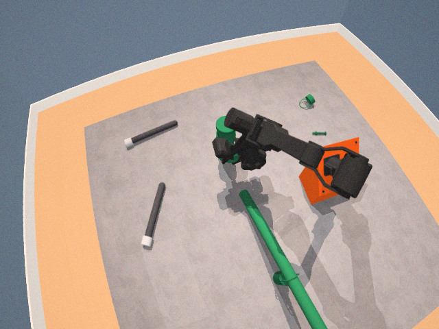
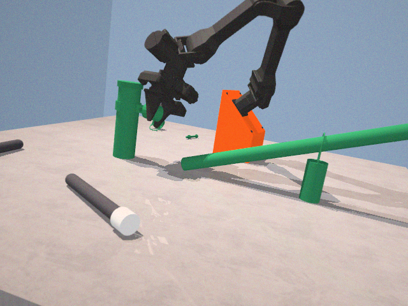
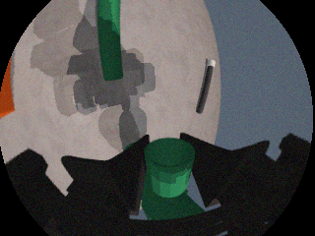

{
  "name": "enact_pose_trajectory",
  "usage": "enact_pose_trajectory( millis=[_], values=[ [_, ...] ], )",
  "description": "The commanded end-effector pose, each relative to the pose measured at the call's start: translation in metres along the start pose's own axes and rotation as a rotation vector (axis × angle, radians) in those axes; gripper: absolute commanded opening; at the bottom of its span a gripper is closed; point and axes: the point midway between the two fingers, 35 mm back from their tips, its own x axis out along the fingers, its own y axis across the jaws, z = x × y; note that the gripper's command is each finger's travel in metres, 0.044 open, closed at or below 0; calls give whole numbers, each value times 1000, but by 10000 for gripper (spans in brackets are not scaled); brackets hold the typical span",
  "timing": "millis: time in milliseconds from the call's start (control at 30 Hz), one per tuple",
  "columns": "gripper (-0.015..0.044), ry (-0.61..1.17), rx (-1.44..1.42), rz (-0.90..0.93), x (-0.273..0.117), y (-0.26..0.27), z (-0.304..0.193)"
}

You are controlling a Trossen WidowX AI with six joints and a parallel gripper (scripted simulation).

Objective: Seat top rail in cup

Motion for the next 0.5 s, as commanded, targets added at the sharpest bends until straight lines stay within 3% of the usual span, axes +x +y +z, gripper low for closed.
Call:
enact_pose_trajectory(
  millis=[0, 467],
  values=[
    [0, -9, -21, -1, -1, 2, -1],
    [0, -60, -110, 0, -6, 11, -2]
  ],
)
